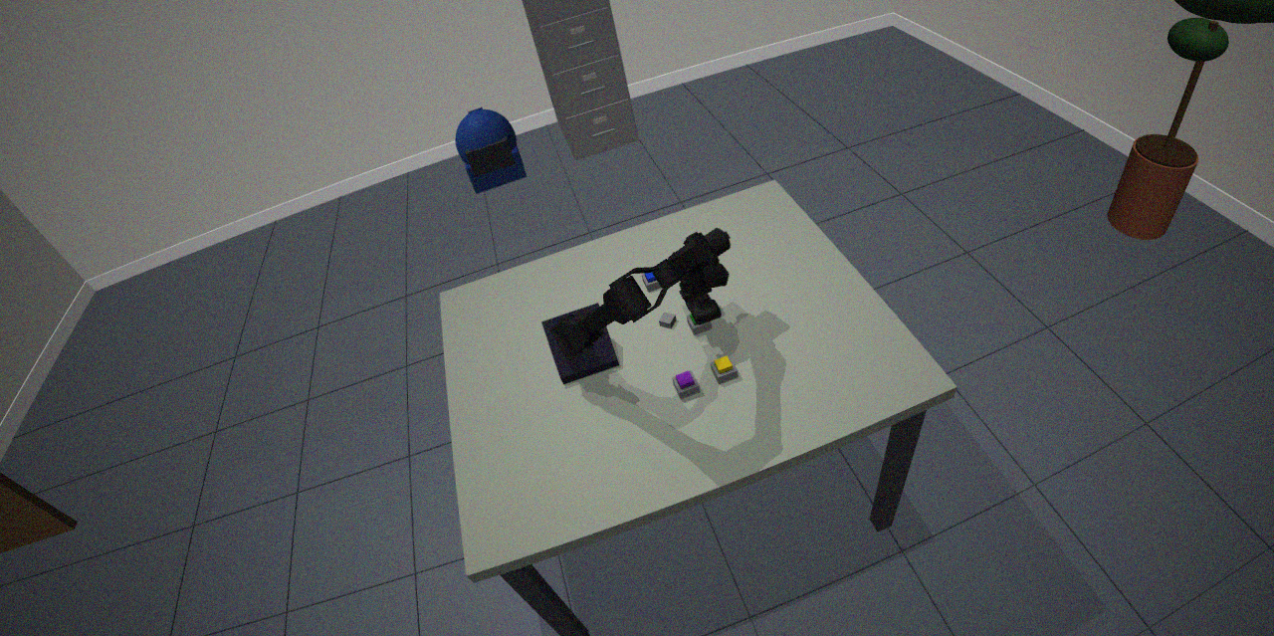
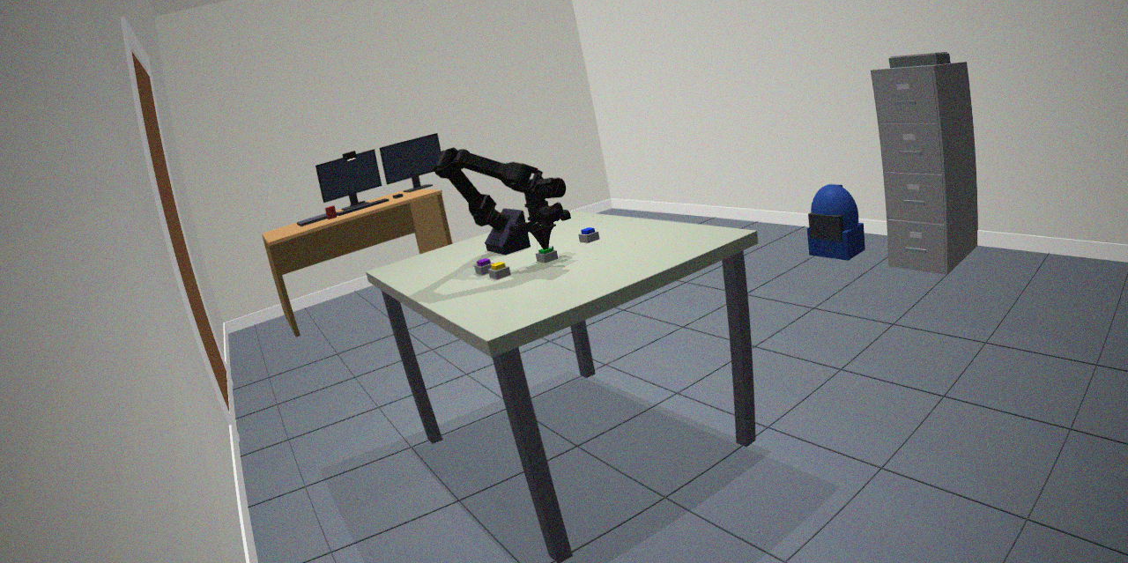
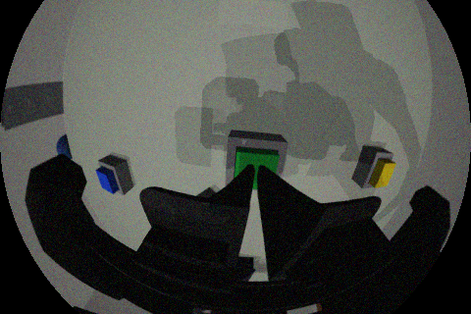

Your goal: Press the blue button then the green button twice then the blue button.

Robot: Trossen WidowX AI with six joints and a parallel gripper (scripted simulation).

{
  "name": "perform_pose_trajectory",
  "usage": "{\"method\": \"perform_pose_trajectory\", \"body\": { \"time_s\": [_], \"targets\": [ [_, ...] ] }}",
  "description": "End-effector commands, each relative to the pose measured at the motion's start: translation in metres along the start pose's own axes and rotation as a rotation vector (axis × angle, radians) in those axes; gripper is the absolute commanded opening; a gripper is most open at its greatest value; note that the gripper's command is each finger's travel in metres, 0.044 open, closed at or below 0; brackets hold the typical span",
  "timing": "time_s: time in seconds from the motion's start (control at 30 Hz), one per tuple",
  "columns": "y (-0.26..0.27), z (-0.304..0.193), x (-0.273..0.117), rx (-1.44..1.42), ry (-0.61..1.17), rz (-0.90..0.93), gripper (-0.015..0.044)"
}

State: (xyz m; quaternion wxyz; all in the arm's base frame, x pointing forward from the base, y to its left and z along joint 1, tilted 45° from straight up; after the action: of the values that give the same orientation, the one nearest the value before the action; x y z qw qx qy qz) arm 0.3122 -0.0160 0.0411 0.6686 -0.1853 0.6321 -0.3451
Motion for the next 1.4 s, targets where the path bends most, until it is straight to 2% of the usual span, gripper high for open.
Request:
{"method": "perform_pose_trajectory", "body": {
  "time_s": [0.0,0.57,0.73,1.37],
  "targets": [
    [0.000,-0.002,0.004,-0.008,0.006,-0.009,0.0020],
    [0.000,-0.002,0.004,-0.008,0.006,-0.009,0.0020],
    [0.000,-0.001,-0.029,-0.008,0.006,-0.007,0.0020],
    [0.000,-0.001,-0.006,-0.008,0.006,-0.008,0.0020]
  ]
}}
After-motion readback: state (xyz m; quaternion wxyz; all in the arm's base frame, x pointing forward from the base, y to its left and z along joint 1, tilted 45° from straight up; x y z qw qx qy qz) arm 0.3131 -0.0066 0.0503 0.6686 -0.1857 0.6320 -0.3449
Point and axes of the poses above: the point midway between the two fingers, 35 mm back from their tips, its own x axis out along the fingers, its own y axis across the jaws, z = x × y, the point moved 5 cm from there along -x, back along the fingers, and after that the axes turned 9 degrees about x, right-handed, at the moved point
